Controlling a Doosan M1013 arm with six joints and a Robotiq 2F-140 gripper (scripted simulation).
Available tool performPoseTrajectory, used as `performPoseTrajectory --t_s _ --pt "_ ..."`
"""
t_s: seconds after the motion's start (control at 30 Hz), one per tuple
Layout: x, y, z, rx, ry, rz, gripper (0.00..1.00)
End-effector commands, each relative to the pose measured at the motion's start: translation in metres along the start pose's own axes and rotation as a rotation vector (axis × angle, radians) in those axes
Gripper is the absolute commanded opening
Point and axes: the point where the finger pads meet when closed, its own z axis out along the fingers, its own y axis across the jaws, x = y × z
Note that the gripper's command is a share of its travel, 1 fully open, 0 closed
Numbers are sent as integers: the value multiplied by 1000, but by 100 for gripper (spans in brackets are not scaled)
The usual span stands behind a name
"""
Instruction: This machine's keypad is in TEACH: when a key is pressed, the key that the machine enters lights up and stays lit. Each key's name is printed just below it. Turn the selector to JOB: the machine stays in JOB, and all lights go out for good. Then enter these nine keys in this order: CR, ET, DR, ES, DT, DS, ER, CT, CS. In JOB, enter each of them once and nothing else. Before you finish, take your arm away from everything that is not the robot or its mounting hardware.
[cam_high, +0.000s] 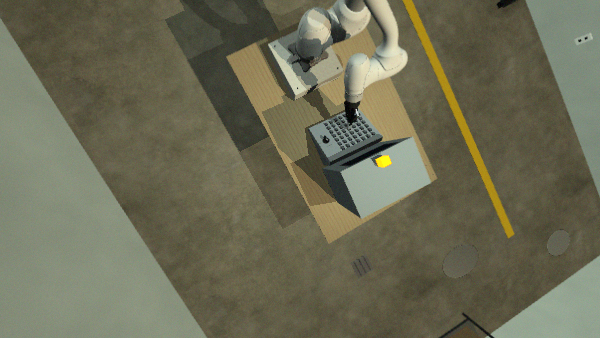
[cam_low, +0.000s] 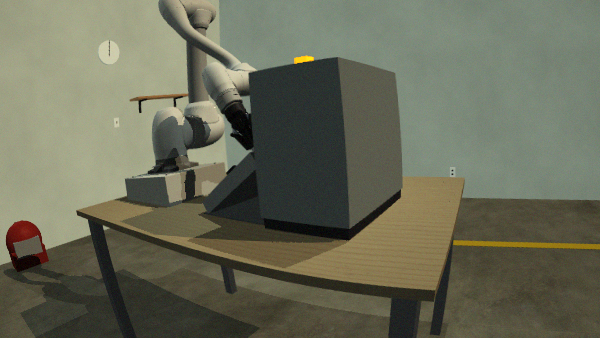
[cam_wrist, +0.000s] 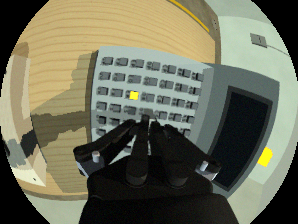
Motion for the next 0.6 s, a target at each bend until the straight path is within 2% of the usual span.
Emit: performPoseTrajectory --t_s 0.0,0.57 --pt "0 0 -3 1 0 0 0" --pt "0 0 -23 1 0 0 0"
